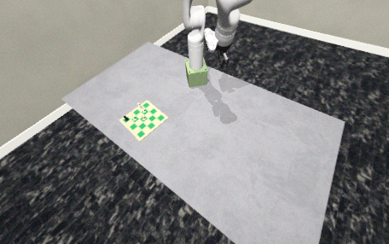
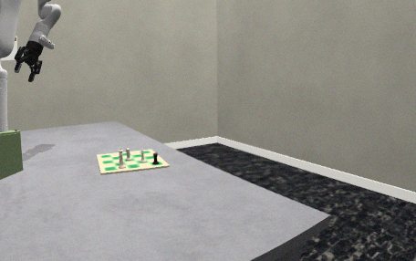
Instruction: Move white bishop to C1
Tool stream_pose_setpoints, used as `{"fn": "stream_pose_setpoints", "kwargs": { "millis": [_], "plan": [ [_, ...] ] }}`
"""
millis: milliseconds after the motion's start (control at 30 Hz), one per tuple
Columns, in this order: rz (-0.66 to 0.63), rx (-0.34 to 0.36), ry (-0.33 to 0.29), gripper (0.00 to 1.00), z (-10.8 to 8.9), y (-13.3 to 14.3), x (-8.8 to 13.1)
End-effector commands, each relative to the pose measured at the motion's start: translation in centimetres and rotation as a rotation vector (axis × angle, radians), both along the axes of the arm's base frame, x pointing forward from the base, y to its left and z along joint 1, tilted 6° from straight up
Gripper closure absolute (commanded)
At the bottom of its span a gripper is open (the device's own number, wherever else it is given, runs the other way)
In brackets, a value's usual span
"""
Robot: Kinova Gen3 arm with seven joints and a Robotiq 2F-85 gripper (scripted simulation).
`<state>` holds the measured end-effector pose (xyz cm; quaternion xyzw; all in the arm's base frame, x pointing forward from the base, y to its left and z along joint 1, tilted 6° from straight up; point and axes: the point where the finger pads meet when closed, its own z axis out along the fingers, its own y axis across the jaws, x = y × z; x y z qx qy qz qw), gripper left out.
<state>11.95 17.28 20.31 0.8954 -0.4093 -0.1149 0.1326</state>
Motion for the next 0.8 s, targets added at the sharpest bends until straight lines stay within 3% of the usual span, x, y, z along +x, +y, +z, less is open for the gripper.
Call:
{"fn": "stream_pose_setpoints", "kwargs": {
  "millis": [0, 767],
  "plan": [
    [0.000, 0.001, -0.001, 0.00, 0.02, 0.02, 0.01],
    [-0.010, -0.004, 0.000, 0.00, -0.01, 0.26, 0.51]
  ]
}}
